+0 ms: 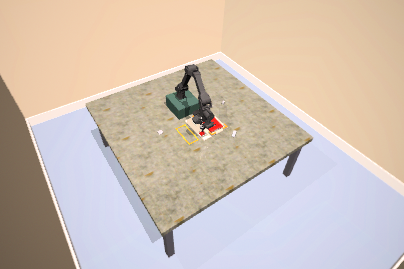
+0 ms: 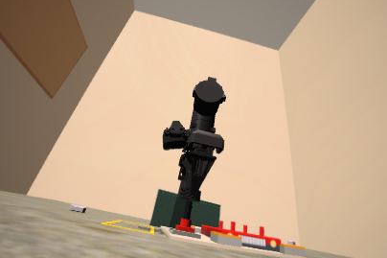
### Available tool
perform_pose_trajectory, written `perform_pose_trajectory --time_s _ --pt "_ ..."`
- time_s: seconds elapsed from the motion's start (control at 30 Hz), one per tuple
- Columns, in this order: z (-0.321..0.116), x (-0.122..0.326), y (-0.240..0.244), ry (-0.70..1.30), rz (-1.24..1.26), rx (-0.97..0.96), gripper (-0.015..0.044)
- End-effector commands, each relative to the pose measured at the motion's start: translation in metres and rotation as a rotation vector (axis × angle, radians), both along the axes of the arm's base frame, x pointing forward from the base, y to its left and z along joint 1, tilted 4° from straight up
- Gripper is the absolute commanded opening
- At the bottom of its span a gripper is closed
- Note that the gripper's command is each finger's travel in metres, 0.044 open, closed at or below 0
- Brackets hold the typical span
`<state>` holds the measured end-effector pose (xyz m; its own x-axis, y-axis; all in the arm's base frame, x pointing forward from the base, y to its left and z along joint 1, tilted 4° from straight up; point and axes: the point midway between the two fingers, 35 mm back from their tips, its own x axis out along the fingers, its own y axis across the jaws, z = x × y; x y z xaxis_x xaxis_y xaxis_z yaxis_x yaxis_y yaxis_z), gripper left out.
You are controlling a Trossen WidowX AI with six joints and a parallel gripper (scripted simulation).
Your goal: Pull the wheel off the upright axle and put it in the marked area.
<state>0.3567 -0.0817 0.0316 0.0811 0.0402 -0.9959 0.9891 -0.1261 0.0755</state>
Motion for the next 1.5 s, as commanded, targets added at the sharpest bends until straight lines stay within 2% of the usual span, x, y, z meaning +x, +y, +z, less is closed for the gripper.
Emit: perform_pose_trajectory --time_s 0.0,0.27,0.93,1.47 --pt "0.007 0.0 0.0 -0.002 0.0 0.0 0.0" --pt "0.037 -0.006 -0.001 -0.002 0.0 0.0 0.0" --pt "0.028 -0.073 -0.089 0.003 -0.001 -0.008 0.0" --pt "-0.008 -0.072 -0.091 0.003 0.0 -0.008 0.0"
